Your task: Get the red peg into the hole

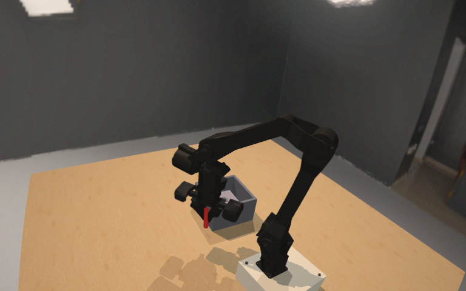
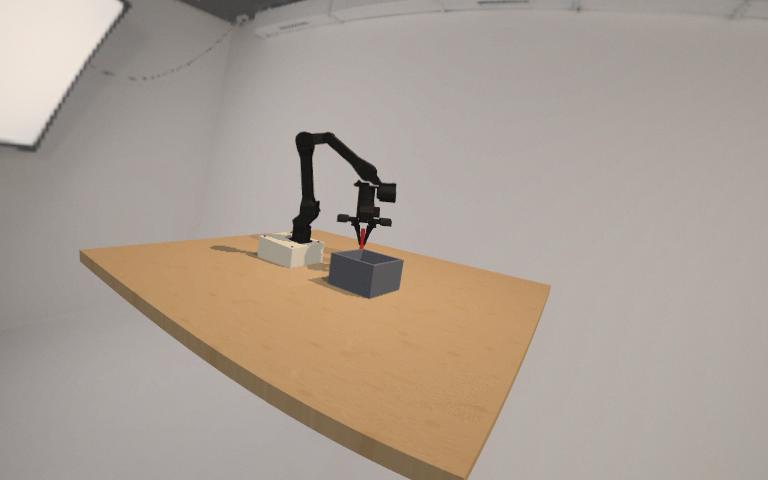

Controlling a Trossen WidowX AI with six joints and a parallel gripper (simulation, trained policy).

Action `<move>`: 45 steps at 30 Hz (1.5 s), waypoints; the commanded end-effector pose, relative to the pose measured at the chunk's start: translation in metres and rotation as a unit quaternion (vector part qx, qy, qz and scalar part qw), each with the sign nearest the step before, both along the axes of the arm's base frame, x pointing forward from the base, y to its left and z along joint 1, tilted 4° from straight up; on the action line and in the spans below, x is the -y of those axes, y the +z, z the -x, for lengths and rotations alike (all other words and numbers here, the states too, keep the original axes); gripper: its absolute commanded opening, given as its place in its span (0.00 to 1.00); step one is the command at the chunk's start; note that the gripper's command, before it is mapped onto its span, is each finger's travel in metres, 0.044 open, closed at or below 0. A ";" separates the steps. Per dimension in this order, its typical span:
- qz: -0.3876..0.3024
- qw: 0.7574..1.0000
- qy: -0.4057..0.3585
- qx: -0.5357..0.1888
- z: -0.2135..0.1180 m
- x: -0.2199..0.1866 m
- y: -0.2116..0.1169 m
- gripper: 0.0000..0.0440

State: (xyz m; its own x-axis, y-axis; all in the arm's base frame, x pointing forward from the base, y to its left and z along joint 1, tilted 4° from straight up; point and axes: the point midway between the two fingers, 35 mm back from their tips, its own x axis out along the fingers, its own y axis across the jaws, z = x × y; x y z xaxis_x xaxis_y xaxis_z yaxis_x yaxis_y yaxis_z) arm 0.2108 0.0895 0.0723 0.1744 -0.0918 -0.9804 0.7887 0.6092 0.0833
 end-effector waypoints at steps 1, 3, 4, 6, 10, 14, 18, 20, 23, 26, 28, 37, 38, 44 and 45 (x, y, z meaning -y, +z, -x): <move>0.007 1.000 0.008 0.019 -0.011 0.006 0.018 0.00; 0.009 1.000 0.010 0.026 -0.017 0.009 0.025 0.00; 0.011 0.999 0.010 0.030 -0.020 0.011 0.029 0.00; 0.013 0.999 0.010 0.036 -0.026 0.016 0.035 0.00; 0.018 0.999 0.005 0.045 -0.038 0.027 0.044 0.00; 0.020 0.999 -0.006 0.050 -0.049 0.040 0.049 0.00; 0.022 0.998 -0.019 0.055 -0.059 0.053 0.051 0.00; 0.022 0.998 -0.025 0.057 -0.064 0.059 0.051 0.00; 0.022 0.997 -0.034 0.059 -0.071 0.069 0.051 0.00; 0.022 0.997 -0.044 0.062 -0.077 0.078 0.050 0.00; 0.022 0.996 -0.050 0.064 -0.082 0.084 0.049 0.00; 0.018 0.995 -0.076 0.067 -0.100 0.110 0.040 0.01; 0.017 0.995 -0.078 0.066 -0.101 0.112 0.039 0.01; 0.009 0.994 -0.087 0.058 -0.108 0.122 0.029 0.02; 0.007 0.994 -0.088 0.056 -0.109 0.124 0.027 0.02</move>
State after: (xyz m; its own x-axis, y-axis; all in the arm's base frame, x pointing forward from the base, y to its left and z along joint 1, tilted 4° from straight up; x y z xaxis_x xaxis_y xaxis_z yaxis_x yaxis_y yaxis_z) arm 0.3146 -0.0298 0.1033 0.2660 -0.1559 -0.9513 0.8683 0.4674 0.1662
